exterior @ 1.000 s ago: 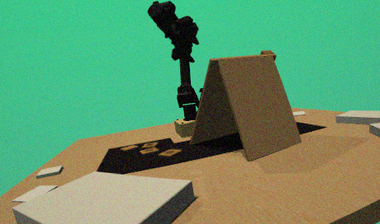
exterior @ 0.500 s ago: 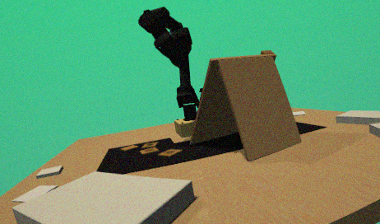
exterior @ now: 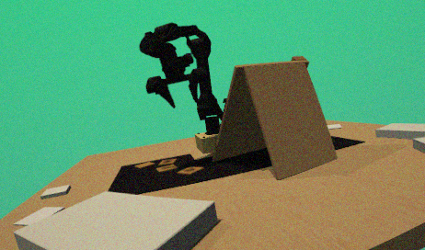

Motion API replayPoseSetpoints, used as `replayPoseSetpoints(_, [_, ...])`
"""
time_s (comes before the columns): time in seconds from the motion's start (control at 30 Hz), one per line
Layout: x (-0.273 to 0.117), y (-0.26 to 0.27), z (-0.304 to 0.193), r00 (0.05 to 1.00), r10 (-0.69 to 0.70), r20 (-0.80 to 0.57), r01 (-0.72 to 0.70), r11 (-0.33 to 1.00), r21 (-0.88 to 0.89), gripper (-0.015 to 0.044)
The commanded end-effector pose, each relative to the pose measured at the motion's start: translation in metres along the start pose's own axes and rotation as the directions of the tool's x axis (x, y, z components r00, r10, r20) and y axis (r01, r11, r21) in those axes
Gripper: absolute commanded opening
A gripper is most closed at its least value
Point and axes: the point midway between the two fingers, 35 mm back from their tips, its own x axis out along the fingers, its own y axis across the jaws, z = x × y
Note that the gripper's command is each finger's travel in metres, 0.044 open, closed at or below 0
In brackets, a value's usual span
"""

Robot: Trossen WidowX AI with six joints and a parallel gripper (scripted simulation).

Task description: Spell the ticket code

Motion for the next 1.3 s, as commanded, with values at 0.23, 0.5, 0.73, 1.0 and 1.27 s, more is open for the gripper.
replayPoseSetpoints(0.23, [0.071, -0.067, -0.065, 0.97, -0.069, -0.235, 0.24, 0.462, 0.854, 0.034])
replayPoseSetpoints(0.5, [0.1, -0.086, -0.098, 0.938, -0.085, -0.336, 0.335, -0.021, 0.942, 0.034])
replayPoseSetpoints(0.73, [0.102, -0.087, -0.099, 0.936, -0.085, -0.342, 0.339, -0.051, 0.939, 0.034])
replayPoseSetpoints(1.0, [0.103, -0.085, -0.098, 0.936, -0.085, -0.342, 0.339, -0.051, 0.94, 0.034])
replayPoseSetpoints(1.27, [0.124, -0.086, -0.105, 0.936, -0.085, -0.342, 0.339, -0.051, 0.94, 0.034])
